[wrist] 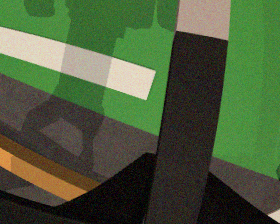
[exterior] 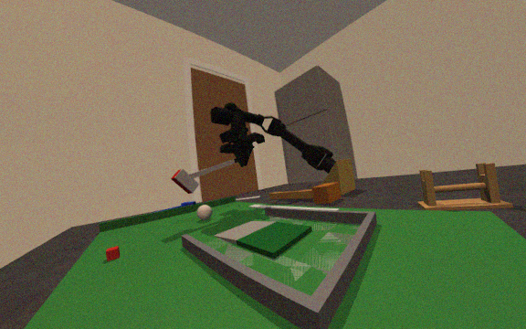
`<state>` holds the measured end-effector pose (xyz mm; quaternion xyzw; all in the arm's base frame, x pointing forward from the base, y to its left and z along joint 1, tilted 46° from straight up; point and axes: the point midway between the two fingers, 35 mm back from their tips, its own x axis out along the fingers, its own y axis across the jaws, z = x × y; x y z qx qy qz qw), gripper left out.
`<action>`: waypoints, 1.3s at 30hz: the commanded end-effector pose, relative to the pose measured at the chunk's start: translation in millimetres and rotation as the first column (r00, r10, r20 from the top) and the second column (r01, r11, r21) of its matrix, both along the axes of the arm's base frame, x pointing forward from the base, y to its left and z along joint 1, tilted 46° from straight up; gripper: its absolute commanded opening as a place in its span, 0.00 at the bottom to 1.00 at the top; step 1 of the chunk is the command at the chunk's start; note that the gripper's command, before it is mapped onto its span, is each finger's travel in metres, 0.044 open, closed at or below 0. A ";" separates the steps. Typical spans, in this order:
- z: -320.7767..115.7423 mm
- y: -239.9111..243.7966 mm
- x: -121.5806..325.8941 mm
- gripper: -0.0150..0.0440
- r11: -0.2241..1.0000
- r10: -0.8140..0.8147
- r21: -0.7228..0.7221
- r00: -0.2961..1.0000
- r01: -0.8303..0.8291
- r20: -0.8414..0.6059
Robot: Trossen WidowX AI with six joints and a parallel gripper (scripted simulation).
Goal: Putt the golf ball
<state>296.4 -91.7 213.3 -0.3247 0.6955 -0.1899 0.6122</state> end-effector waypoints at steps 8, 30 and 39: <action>31.7 -32.6 -31.2 0.25 0.990 -0.121 -0.054 0.988 0.127 0.097; -0.4 -67.0 -34.2 0.25 0.990 -0.121 -0.056 0.988 0.127 0.099; -10.1 -77.4 -35.3 0.25 0.990 -0.121 -0.056 0.988 0.127 0.099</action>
